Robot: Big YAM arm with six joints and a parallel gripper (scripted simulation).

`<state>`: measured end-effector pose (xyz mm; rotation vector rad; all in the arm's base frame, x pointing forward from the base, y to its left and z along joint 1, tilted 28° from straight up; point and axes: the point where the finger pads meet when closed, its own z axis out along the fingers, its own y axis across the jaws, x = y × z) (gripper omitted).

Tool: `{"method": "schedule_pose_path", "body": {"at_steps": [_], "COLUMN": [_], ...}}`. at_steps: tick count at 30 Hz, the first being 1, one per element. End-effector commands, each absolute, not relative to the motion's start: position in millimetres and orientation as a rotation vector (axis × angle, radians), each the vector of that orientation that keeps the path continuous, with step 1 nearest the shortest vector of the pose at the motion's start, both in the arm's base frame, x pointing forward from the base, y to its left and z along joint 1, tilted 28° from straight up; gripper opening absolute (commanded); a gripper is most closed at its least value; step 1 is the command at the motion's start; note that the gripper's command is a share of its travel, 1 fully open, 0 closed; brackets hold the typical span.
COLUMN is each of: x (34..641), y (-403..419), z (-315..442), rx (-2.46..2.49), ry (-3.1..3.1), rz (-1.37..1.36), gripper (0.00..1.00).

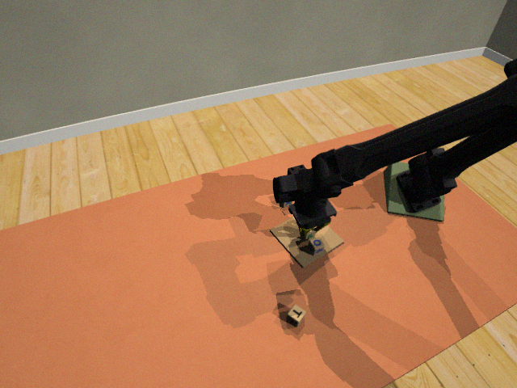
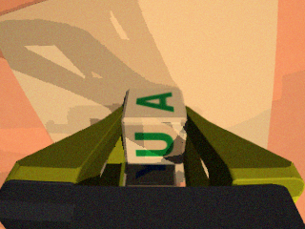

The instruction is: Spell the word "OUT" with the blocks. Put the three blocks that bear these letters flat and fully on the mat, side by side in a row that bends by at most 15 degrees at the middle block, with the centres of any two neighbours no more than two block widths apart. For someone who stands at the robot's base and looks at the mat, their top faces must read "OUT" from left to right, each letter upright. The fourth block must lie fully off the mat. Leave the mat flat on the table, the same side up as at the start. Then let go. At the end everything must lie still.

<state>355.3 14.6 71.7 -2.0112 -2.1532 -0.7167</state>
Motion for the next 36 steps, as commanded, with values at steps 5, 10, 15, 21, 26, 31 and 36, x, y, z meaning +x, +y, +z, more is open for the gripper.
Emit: {"method": "schedule_pose_path", "body": {"at_steps": [5, 10, 15, 21, 26, 31, 36], "x": [377.2, 377.2, 377.2, 377.2, 377.2, 377.2, 371.8], "y": [15.7, 15.7, 15.7, 15.7, 15.7, 15.7, 16.5], "z": [90.5, 90.5, 90.5, 90.5, 90.5, 90.5, 85.7], "rx": [-1.995, -1.995, -1.995, -1.995, -1.995, -1.995, -1.994], "ry": [-2.216, -2.216, -2.216, -2.216, -2.216, -2.216, -2.208], "rz": [-0.769, -0.769, -0.769, -0.769, -0.769, -0.769, -0.756], "gripper": [0.25, 0.25, 0.25, 0.25, 0.29, 0.33, 0.37]}}
